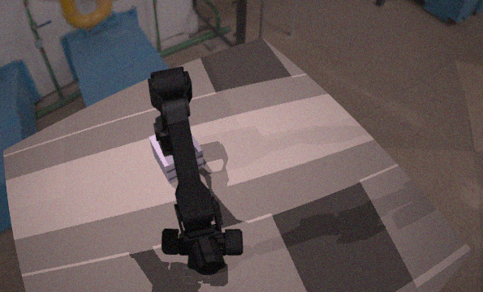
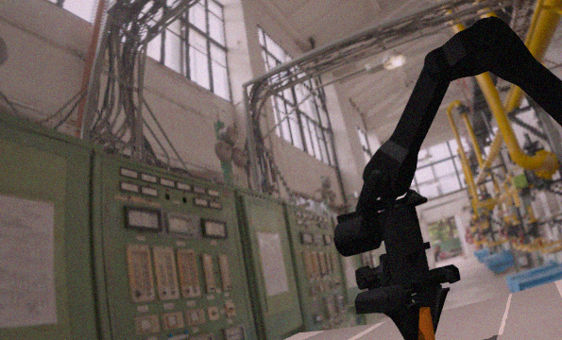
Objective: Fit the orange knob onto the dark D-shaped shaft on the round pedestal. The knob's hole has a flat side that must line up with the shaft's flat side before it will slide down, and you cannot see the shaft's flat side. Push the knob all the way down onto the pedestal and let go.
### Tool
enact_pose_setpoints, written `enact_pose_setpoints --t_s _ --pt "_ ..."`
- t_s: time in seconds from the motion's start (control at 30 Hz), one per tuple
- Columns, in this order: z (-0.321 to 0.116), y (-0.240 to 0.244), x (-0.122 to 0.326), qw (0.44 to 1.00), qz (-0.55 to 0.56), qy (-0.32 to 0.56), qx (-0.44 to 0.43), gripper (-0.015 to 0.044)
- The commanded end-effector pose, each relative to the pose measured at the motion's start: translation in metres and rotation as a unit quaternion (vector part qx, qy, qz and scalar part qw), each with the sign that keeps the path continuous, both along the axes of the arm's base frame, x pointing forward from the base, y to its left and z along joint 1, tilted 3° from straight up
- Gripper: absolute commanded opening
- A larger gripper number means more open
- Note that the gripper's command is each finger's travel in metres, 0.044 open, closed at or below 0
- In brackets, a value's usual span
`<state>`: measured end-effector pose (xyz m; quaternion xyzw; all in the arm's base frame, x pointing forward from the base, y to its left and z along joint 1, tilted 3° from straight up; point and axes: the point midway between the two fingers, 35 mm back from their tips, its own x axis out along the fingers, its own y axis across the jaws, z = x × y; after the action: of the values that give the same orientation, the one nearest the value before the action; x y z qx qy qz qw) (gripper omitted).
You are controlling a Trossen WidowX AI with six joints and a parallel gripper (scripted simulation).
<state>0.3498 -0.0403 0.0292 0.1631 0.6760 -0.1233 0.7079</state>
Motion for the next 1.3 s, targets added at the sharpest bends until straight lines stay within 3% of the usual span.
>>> enact_pose_setpoints --t_s 0.0,1.17,1.27 --pt "0.0 0.0 0.001 1.0 0.017 -0.003 -0.001 0.0" --pt "-0.015 0.001 0.0 1.0 0.008 -0.003 0.002 0.0" --pt "-0.015 0.001 0.0 1.0 0.008 -0.003 0.002 0.0079"
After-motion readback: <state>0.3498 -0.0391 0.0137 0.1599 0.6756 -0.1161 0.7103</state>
